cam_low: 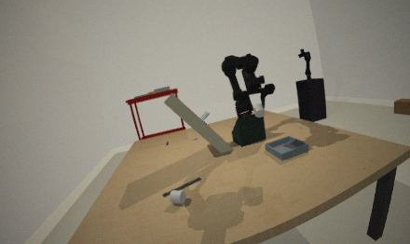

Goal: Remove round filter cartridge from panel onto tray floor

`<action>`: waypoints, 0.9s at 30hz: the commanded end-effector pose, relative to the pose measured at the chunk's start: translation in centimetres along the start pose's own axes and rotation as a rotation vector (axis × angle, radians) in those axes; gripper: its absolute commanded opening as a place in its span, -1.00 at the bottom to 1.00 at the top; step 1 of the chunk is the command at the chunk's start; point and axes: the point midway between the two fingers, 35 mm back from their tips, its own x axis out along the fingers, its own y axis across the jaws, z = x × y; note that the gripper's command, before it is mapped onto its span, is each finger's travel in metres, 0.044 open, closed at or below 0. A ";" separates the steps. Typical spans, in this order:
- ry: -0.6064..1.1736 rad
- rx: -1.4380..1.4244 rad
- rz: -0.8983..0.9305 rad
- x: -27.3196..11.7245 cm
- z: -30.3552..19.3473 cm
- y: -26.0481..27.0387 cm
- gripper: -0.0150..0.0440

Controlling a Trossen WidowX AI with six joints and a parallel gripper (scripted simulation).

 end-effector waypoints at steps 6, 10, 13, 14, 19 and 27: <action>0.001 -0.180 0.108 3.7 -2.9 5.9 -0.49; 0.006 -0.256 0.154 5.2 -4.7 8.0 -0.49; 0.011 -0.312 0.189 6.3 -6.2 9.5 -0.49; 0.013 -0.331 0.200 6.6 -6.7 10.0 -0.49; 0.019 -0.377 0.228 7.4 -8.1 11.0 -0.49; 0.019 -0.377 0.228 9.6 -9.2 11.1 -0.49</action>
